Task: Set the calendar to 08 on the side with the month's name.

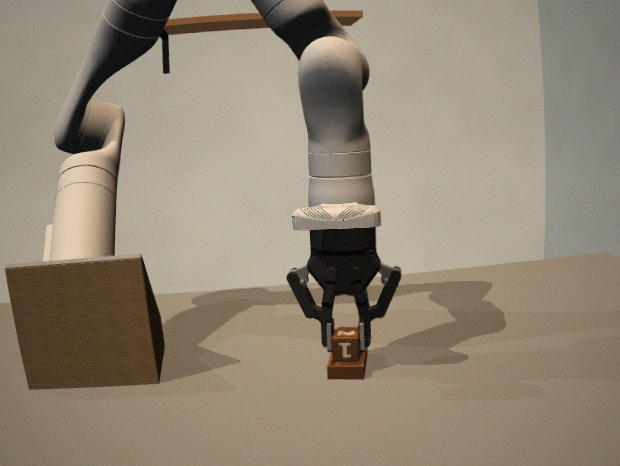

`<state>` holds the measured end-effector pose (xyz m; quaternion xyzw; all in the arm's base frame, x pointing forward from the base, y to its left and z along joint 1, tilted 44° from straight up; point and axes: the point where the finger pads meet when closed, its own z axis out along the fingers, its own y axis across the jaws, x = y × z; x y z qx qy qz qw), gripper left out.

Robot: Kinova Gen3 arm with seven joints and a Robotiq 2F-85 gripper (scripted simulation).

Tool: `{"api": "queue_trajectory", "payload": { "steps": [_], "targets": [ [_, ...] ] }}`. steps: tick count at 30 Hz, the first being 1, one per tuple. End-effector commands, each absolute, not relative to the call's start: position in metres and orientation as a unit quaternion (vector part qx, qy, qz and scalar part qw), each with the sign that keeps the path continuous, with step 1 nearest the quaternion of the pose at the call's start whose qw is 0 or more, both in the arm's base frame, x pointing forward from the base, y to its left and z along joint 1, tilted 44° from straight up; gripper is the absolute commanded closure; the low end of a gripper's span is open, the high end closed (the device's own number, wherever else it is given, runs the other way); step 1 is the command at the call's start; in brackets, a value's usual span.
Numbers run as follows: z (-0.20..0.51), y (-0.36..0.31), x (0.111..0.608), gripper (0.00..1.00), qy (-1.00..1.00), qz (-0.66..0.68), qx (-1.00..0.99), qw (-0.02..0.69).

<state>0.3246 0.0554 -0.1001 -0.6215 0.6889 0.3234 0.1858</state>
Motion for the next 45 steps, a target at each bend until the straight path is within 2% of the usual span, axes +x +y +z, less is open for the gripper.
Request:
{"api": "queue_trajectory", "payload": {
  "steps": [1,45],
  "targets": [
    [-0.0999,0.0549,0.3251,0.72,0.689,0.323,-0.622,0.186],
    [-0.1055,0.0602,0.3240,0.72,0.689,0.323,-0.622,0.186]
  ]
}}
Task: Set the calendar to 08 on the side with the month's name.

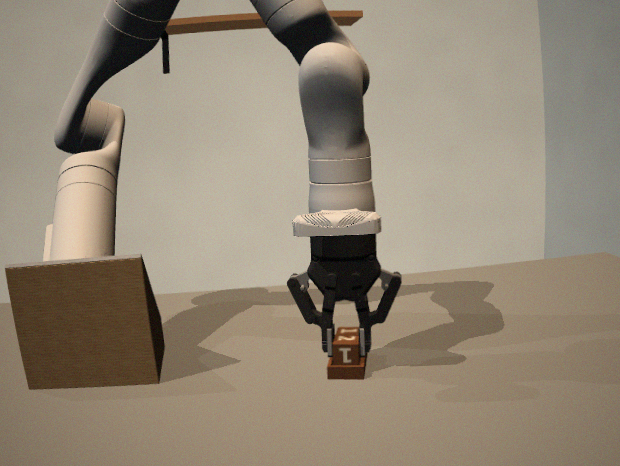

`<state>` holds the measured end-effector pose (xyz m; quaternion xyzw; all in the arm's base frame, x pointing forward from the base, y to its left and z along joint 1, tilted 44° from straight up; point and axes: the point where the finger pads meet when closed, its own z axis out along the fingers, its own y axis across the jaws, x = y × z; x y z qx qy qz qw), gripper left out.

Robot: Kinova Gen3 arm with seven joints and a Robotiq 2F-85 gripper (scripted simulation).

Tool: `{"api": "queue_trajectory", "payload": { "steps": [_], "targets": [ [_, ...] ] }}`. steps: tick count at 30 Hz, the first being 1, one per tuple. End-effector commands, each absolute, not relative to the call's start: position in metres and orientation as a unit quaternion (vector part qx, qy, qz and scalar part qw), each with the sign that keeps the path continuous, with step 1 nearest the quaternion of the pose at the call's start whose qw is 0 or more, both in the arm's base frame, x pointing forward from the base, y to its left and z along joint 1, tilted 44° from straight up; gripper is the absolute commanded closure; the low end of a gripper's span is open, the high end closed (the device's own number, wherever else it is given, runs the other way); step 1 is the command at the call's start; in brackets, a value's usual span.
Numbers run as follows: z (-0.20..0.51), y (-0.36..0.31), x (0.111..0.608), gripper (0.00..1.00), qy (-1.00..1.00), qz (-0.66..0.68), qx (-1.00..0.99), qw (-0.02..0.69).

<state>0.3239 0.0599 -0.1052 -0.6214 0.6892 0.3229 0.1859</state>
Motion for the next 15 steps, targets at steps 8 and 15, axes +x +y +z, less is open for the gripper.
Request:
{"api": "queue_trajectory", "payload": {
  "steps": [8,15],
  "targets": [
    [-0.1070,0.0616,0.3237,0.72,0.689,0.323,-0.622,0.186],
    [-0.1072,0.0617,0.3236,0.72,0.689,0.323,-0.622,0.186]
  ]
}}
